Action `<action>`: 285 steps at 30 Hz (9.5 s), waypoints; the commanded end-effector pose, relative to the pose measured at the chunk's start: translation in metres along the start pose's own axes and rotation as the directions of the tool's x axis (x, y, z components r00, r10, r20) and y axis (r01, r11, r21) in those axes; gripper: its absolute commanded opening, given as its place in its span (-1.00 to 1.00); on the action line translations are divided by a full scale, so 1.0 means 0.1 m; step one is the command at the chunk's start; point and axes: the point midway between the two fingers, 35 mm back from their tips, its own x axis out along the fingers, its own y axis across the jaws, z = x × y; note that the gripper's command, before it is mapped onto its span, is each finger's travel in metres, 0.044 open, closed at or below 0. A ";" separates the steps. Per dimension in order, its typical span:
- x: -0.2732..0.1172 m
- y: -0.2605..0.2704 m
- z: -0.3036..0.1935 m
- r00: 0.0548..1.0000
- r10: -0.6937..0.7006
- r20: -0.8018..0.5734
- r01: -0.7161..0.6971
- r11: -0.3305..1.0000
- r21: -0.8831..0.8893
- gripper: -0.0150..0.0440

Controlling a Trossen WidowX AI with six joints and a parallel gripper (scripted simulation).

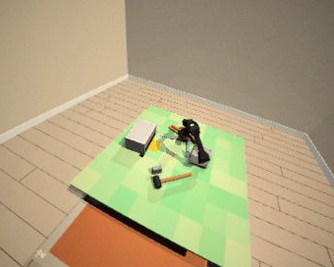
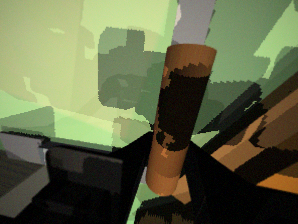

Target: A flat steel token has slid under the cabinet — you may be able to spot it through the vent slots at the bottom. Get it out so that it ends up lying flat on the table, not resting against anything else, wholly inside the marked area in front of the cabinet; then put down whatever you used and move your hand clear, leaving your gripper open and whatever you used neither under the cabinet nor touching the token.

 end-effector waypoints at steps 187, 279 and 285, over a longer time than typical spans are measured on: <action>0.01 -0.47 0.41 1.000 -0.009 0.008 0.012 0.915 -0.403 -0.09; 0.02 0.15 1.54 1.000 0.001 0.009 0.002 0.918 -0.397 -0.49; 0.02 0.19 1.52 1.000 0.001 0.009 0.002 0.918 -0.396 -0.49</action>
